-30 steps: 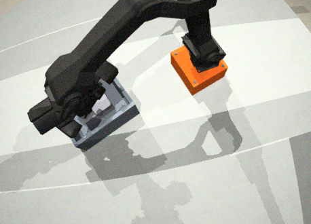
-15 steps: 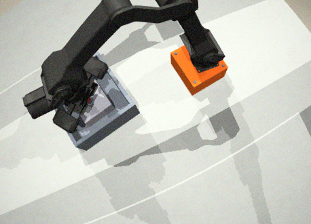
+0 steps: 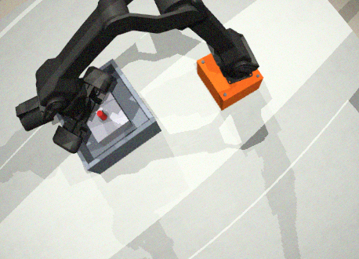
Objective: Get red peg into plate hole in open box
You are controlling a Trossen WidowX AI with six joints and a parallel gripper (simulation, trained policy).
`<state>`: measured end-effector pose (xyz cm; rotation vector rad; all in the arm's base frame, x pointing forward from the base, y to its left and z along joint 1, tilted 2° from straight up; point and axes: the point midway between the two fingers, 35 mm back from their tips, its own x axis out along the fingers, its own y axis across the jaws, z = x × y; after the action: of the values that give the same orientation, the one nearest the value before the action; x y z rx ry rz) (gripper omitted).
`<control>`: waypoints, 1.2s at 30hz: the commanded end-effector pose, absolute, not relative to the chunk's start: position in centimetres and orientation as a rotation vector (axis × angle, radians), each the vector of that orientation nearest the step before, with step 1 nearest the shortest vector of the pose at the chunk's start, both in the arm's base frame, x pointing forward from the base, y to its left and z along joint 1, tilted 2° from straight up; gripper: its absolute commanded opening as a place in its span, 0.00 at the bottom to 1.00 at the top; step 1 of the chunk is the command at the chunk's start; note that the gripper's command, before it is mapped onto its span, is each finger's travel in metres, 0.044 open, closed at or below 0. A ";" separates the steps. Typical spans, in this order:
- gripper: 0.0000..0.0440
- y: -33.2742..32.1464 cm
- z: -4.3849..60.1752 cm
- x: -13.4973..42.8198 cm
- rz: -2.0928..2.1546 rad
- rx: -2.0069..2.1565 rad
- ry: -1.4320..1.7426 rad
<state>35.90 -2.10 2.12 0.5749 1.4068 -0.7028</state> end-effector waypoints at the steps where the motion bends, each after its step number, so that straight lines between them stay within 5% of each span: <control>1: 0.93 -2.1 2.6 37.3 -0.678 0.597 1.414; 3: 1.00 -2.1 3.0 38.1 -0.663 0.610 1.414; 14: 1.00 -0.9 5.5 42.9 -0.542 0.684 1.348; 36: 1.00 -0.8 5.6 43.1 -0.538 0.685 1.346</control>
<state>37.36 -2.50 3.79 0.6151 1.5467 -0.6744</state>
